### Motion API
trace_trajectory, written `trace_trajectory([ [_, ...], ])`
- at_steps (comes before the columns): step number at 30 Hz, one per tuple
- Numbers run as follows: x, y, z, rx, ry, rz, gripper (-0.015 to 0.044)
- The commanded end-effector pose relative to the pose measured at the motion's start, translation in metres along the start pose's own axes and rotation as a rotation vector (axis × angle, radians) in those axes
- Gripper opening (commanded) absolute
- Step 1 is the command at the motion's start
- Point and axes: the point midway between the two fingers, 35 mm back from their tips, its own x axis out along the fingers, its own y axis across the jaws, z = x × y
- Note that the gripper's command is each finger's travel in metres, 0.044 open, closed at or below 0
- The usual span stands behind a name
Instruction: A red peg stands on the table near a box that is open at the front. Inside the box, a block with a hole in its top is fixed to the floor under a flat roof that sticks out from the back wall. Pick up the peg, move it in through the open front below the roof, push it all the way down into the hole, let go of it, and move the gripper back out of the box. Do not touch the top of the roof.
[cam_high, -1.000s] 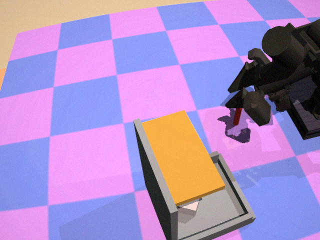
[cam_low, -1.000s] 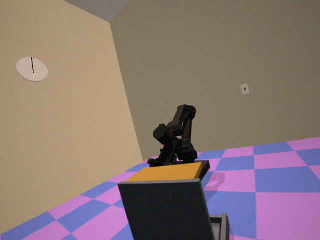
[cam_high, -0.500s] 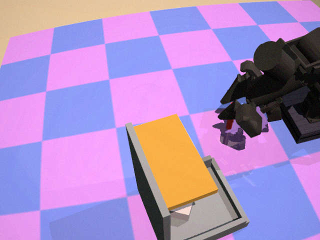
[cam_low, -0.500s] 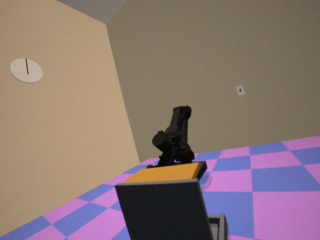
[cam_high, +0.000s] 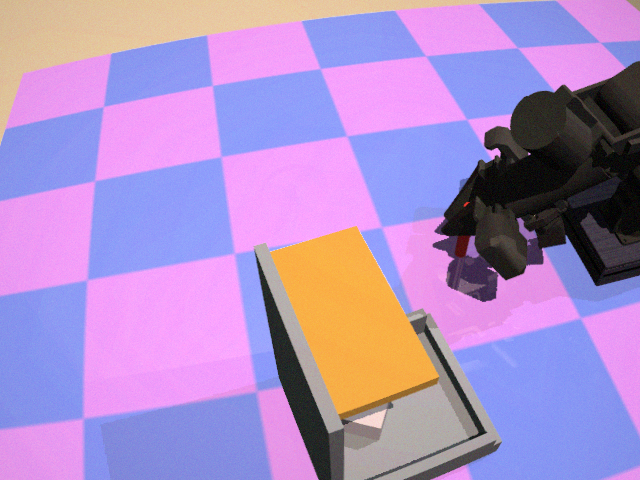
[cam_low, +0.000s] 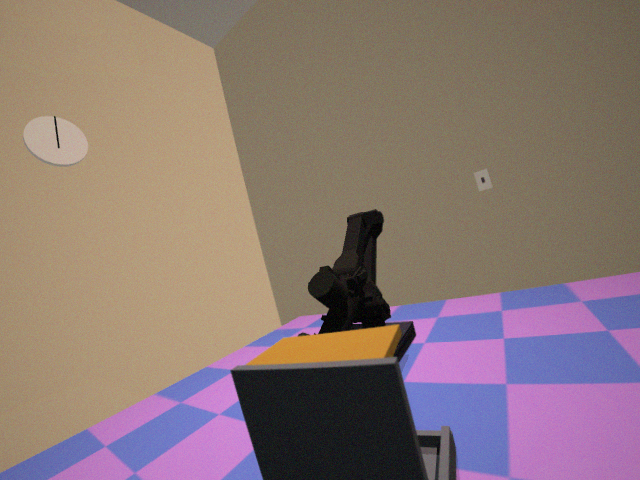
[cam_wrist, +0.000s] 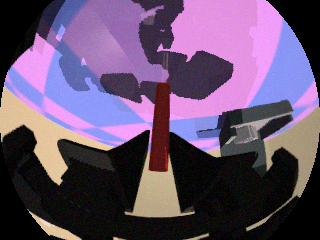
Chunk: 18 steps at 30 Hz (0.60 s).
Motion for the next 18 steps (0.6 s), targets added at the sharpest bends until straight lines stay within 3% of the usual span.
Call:
trace_trajectory([
  [1,0.0,0.0,-0.001,0.001,0.001,0.0,0.0049],
  [8,0.0,0.0,-0.001,0.001,0.001,0.0,0.0003],
  [18,-0.009,-0.001,-0.012,0.002,0.001,0.002,0.0],
])
